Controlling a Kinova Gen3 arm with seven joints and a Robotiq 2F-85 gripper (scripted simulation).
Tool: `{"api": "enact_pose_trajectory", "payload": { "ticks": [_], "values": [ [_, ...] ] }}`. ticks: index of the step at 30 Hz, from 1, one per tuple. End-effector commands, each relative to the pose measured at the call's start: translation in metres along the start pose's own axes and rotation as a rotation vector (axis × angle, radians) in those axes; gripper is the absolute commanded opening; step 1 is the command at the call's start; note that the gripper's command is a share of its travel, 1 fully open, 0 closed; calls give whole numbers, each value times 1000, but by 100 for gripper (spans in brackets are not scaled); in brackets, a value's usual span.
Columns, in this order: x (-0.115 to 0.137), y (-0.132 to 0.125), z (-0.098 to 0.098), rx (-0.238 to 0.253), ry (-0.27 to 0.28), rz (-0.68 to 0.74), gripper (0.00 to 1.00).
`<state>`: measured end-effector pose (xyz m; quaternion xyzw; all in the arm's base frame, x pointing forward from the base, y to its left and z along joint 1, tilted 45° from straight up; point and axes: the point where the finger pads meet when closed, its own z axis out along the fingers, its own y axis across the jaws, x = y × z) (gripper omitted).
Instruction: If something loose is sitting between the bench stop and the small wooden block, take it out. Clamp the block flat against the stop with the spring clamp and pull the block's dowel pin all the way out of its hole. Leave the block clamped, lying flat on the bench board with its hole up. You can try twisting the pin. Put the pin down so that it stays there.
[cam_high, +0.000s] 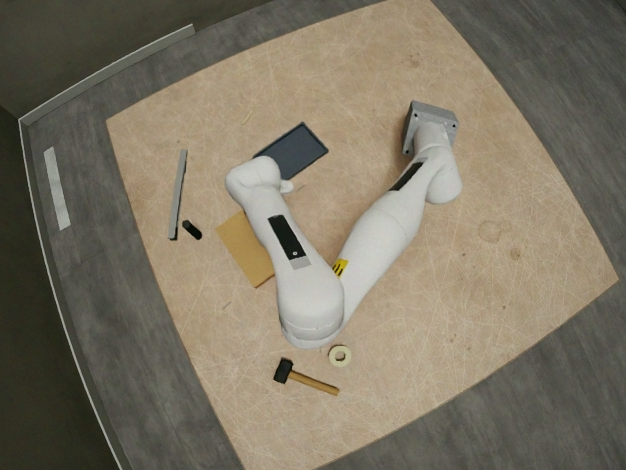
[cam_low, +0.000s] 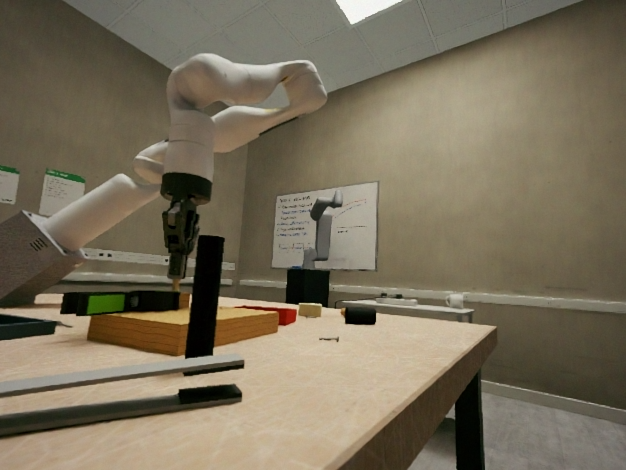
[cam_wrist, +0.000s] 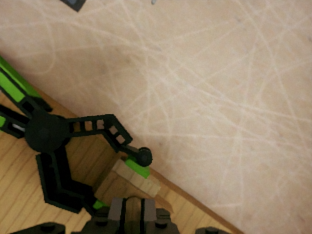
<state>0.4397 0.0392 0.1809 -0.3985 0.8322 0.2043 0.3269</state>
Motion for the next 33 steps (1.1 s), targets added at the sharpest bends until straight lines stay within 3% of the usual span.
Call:
{"api": "enact_pose_trajectory", "payload": {
  "ticks": [1, 33],
  "values": [
    [0, 0, -1, 2, -1, -7, 10],
    [0, 0, -1, 2, -1, -101, 10]
  ]
}}
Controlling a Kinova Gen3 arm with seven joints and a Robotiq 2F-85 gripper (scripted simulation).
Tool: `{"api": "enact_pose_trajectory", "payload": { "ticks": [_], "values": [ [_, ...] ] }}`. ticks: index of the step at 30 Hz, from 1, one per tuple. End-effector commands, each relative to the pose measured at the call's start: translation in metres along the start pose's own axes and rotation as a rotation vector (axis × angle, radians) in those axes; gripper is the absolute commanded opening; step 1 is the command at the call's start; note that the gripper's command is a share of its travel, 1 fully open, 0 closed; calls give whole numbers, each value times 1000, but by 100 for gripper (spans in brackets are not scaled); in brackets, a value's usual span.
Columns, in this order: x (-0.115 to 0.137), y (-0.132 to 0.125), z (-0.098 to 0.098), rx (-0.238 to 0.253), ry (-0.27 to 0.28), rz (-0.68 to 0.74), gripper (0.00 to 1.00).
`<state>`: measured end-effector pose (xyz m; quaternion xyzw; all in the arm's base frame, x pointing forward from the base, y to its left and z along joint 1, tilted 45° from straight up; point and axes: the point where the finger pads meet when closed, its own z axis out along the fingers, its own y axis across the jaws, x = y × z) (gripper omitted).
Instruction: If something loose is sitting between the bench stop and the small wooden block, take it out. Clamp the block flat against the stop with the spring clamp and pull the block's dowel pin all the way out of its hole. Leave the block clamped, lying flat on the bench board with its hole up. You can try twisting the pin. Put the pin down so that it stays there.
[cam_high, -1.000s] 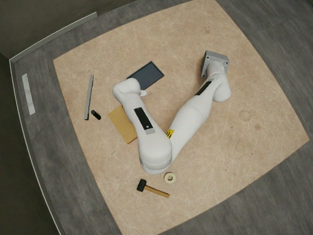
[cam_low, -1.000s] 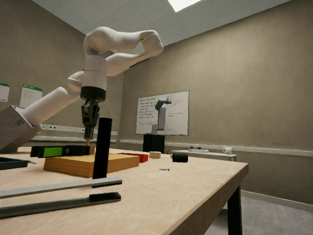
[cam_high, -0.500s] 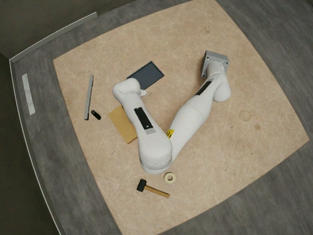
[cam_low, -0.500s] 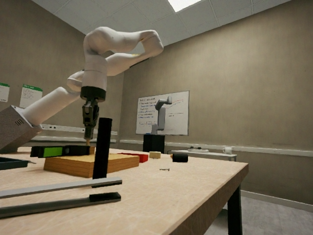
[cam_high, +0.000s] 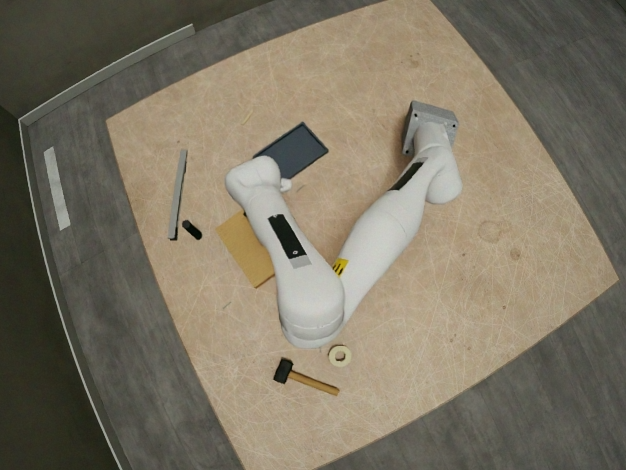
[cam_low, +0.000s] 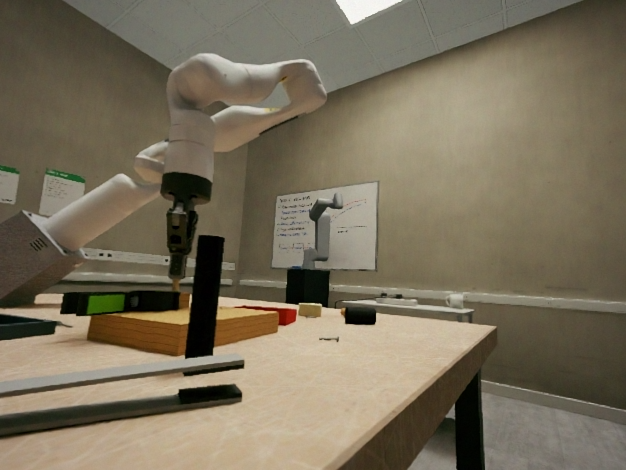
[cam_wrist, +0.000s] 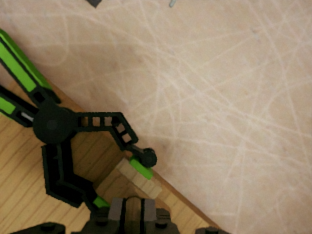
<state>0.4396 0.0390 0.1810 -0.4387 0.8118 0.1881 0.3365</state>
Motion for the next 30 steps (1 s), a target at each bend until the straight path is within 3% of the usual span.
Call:
{"api": "enact_pose_trajectory", "payload": {
  "ticks": [1, 30],
  "values": [
    [0, 0, -1, 2, 0, -6, 10],
    [0, 0, -1, 2, -1, 25, 10]
  ]
}}
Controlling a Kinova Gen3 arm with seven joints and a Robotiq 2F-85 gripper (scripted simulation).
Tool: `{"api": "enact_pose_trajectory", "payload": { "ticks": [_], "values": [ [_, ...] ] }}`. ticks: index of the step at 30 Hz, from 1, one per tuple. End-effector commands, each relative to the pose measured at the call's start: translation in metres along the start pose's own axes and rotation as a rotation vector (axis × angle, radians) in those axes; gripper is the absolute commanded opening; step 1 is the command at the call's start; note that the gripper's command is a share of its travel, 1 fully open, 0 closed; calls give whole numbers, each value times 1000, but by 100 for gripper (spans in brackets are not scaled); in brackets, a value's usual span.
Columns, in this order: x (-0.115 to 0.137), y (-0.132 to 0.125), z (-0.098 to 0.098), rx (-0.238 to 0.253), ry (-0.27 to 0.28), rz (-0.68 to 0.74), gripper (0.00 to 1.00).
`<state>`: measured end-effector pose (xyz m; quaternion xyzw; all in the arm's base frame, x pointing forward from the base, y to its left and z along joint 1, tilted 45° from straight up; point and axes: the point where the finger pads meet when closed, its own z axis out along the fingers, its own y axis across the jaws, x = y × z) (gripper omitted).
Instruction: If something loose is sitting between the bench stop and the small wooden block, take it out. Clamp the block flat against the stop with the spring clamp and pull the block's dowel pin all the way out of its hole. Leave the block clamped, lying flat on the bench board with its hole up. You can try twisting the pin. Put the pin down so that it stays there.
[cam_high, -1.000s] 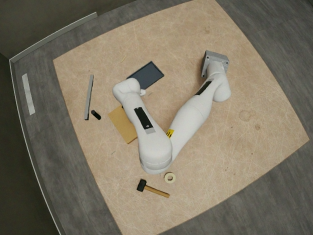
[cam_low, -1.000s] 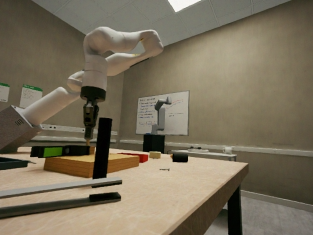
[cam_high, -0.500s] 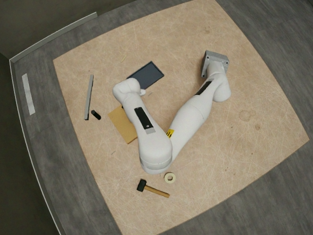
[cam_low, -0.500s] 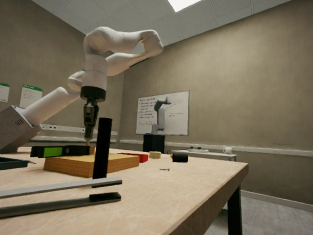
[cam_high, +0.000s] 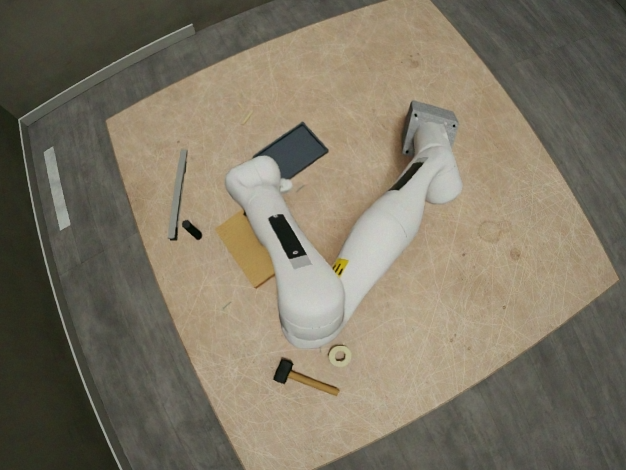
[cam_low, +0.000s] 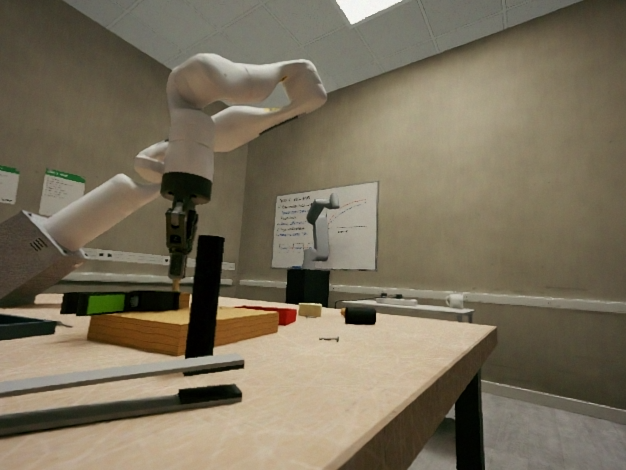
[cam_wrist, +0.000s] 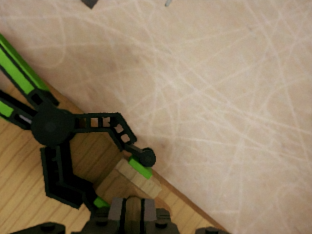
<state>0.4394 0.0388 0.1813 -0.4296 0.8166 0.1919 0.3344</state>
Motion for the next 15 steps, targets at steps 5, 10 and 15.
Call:
{"api": "enact_pose_trajectory", "payload": {
  "ticks": [5, 10, 15],
  "values": [
    [0, 0, -1, 2, 0, 17, 10],
    [0, 0, -1, 2, 0, 26, 10],
    [0, 0, -1, 2, 0, 39, 10]
  ]
}}
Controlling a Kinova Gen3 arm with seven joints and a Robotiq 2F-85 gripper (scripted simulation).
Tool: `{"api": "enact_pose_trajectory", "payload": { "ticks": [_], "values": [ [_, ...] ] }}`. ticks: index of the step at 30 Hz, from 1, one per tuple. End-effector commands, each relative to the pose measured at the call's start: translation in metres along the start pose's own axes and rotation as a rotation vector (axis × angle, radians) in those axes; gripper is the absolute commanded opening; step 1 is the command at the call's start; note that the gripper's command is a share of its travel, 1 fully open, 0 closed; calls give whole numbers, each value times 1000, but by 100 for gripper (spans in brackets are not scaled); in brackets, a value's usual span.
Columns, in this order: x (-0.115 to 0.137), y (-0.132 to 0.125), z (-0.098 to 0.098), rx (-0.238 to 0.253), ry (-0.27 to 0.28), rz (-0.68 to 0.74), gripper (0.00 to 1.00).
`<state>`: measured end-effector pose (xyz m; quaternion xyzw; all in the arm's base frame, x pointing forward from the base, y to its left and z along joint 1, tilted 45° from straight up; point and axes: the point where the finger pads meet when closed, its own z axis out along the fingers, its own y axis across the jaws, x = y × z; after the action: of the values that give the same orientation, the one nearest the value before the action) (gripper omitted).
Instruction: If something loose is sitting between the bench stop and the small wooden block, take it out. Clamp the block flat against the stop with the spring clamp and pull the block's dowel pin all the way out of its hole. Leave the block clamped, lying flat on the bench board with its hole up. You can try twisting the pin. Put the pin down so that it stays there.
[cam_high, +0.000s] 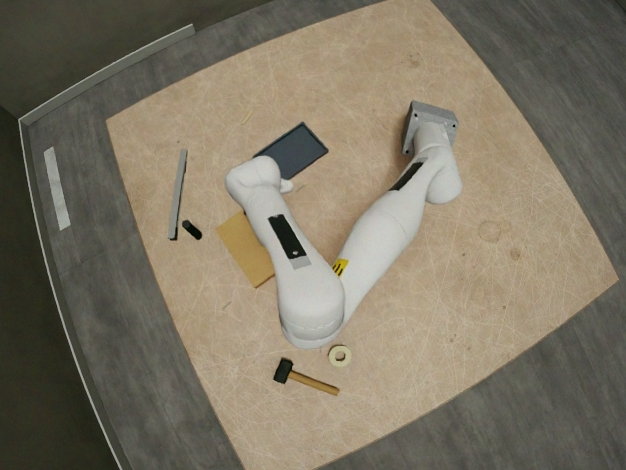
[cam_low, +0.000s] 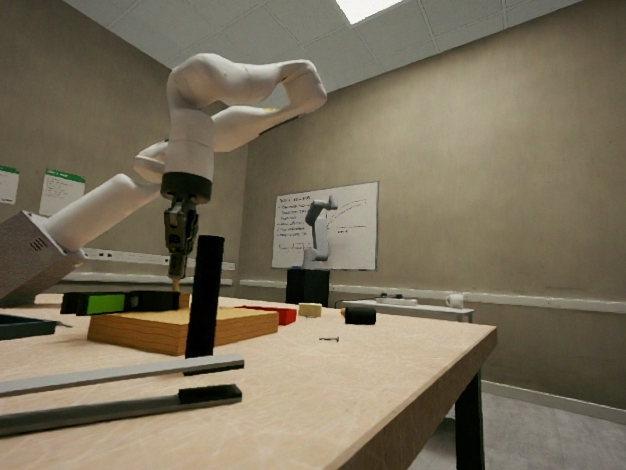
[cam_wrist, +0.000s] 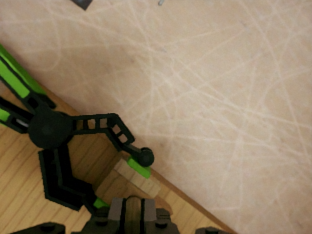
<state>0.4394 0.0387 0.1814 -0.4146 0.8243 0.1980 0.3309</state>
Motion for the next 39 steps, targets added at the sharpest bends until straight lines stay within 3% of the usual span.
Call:
{"api": "enact_pose_trajectory", "payload": {
  "ticks": [1, 39],
  "values": [
    [0, 0, -1, 2, -1, 6, 10],
    [0, 0, -1, 2, -1, 92, 10]
  ]
}}
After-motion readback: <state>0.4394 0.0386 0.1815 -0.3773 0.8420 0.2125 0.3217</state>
